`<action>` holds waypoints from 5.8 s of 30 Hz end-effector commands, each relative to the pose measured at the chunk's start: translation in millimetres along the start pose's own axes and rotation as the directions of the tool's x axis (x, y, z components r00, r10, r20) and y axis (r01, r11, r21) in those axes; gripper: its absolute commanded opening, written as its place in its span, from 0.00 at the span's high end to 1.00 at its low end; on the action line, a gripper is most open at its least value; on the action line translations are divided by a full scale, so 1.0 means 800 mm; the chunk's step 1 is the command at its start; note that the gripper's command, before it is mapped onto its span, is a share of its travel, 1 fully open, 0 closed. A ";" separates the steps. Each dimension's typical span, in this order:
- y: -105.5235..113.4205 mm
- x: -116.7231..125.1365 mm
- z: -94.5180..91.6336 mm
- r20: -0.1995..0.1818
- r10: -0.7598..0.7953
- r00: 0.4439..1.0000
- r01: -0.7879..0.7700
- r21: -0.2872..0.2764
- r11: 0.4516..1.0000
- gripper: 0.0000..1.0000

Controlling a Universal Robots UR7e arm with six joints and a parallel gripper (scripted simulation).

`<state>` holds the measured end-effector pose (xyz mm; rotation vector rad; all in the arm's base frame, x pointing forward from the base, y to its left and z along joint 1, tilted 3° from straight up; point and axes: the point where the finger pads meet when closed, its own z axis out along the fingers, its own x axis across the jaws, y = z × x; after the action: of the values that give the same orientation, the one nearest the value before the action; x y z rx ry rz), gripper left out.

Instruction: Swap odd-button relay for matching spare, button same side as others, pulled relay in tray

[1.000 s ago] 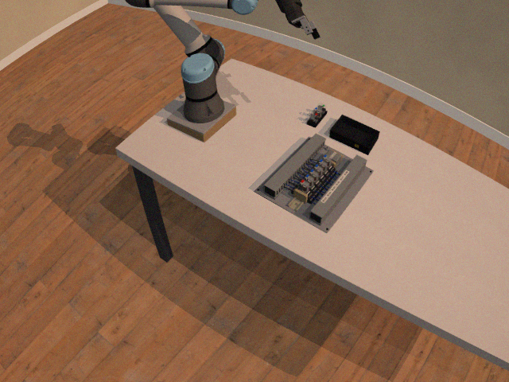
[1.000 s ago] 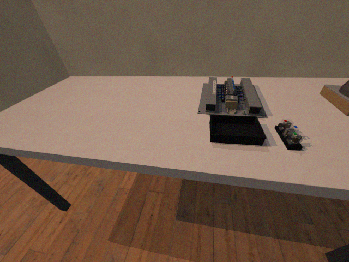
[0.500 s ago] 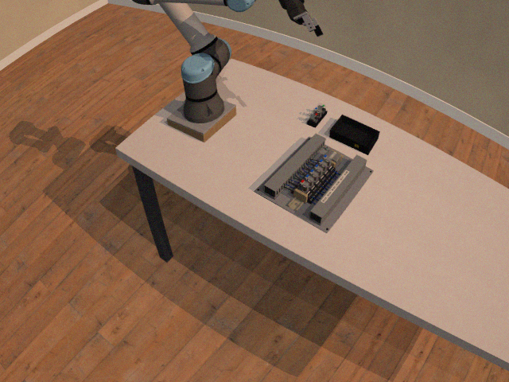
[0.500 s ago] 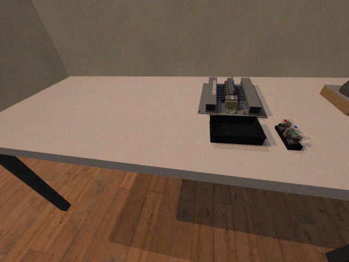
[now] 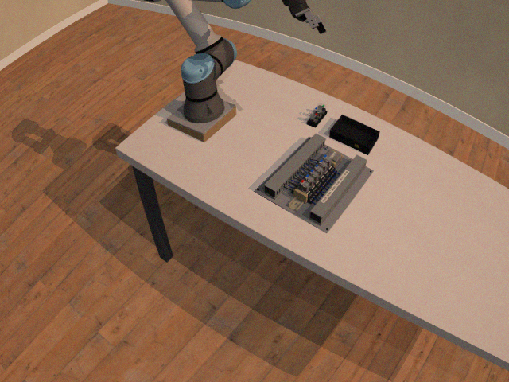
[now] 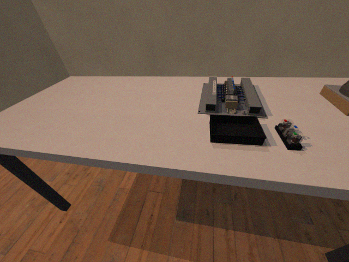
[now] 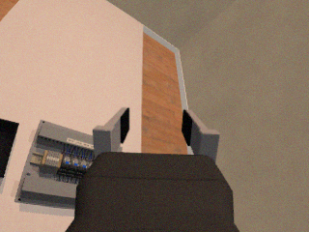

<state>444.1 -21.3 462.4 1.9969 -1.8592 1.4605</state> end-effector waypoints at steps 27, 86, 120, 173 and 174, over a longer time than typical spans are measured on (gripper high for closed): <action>-0.057 0.099 0.039 0.007 -0.001 1.000 0.001 0.002 1.000 0.00; -0.099 0.172 0.066 0.008 -0.002 1.000 0.002 0.002 1.000 0.00; -0.096 0.168 0.065 0.008 -0.002 1.000 0.002 0.002 1.000 0.00; -0.095 0.166 0.064 0.431 -0.451 0.781 0.472 0.066 0.879 0.00; -0.095 0.166 0.064 0.431 -0.451 0.781 0.472 0.066 0.879 0.00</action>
<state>512.5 -131.0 559.3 2.6489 -1.3404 0.9045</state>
